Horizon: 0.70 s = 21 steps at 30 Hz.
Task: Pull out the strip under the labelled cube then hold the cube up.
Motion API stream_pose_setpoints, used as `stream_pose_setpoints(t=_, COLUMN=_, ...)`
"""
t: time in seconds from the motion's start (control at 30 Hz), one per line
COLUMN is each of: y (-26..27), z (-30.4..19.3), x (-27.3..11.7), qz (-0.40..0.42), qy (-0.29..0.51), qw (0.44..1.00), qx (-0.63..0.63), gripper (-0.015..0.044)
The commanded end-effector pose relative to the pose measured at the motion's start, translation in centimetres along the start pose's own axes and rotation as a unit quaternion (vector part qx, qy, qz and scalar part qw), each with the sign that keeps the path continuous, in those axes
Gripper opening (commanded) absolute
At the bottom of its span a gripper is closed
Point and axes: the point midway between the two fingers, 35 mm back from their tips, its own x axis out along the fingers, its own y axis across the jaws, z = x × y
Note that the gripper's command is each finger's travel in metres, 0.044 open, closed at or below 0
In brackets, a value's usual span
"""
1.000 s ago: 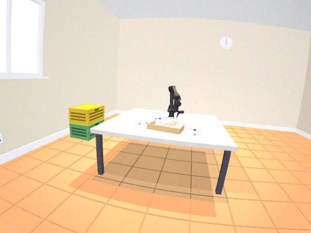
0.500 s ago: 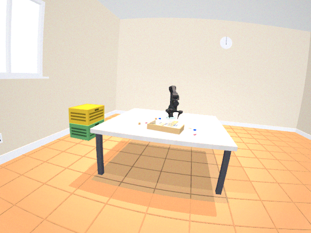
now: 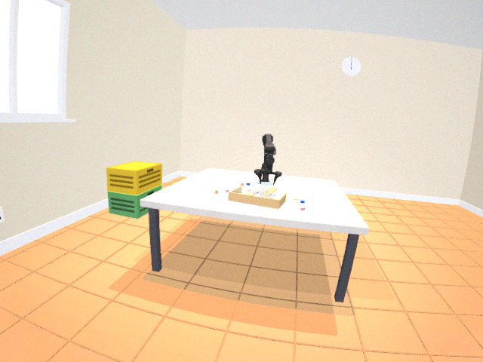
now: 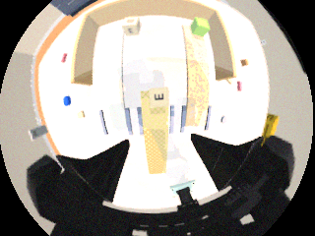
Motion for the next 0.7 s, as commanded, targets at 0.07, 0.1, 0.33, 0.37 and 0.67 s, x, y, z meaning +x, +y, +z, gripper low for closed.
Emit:
stream_pose_setpoints(t=0.07, y=-0.1, z=2.3, x=-0.1, qz=0.001, qy=0.001, qw=1.0, qx=-0.003, gripper=0.044)
stream_pose_setpoints(t=0.1, y=-0.1, z=2.7, x=-0.2, qz=0.001, qy=0.001, qw=1.0, qx=-0.003, gripper=0.044)
stream_pose_setpoints(t=0.33, y=-0.3, z=5.4, x=-0.3, qz=0.001, qy=0.0, qw=1.0, qx=-0.003, gripper=0.044)
stream_pose_setpoints(t=0.37, y=-0.4, z=5.6, x=-0.3, qz=0.001, qy=0.0, qw=1.0, qx=-0.003, gripper=0.044)
stream_pose_setpoints(t=0.67, y=-0.4, z=5.7, x=0.9, qz=0.001, qy=-0.001, qw=1.0, qx=-0.003, gripper=0.025)
